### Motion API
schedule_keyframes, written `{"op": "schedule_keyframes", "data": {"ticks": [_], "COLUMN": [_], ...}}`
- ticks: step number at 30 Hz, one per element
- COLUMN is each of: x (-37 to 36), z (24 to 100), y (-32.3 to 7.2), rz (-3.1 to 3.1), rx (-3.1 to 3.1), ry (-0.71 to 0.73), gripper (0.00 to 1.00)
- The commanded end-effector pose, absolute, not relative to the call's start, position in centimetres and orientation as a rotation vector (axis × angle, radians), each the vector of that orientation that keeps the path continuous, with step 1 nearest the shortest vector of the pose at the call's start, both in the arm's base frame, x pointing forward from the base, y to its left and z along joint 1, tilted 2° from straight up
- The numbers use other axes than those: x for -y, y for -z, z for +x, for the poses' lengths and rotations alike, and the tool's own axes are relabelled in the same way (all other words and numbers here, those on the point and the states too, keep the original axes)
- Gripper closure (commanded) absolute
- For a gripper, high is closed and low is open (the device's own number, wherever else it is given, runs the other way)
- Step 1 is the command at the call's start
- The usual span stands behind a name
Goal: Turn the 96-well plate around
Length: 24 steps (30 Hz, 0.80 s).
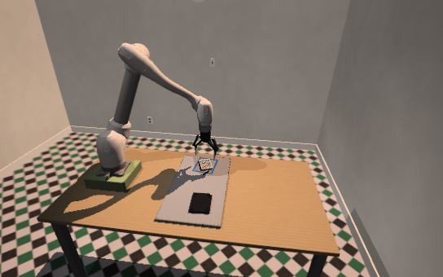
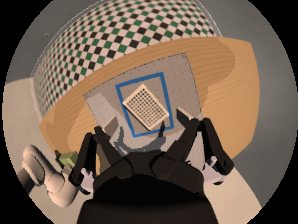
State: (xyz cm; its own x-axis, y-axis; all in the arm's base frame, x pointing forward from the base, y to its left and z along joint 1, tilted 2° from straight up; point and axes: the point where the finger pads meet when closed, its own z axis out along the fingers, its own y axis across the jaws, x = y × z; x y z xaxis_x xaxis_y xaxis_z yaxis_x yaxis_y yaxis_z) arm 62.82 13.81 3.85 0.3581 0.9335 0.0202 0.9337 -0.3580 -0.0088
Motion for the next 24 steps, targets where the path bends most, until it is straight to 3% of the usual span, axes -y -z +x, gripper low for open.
{"op": "schedule_keyframes", "data": {"ticks": [1, 24], "x": [-13.80, -13.80], "z": [62.82, 62.82], "y": [-3.86, -3.86], "rz": [-2.494, -1.952], "rx": [1.866, 2.433], "ry": [0.026, 0.036], "gripper": [0.00, 0.00]}}
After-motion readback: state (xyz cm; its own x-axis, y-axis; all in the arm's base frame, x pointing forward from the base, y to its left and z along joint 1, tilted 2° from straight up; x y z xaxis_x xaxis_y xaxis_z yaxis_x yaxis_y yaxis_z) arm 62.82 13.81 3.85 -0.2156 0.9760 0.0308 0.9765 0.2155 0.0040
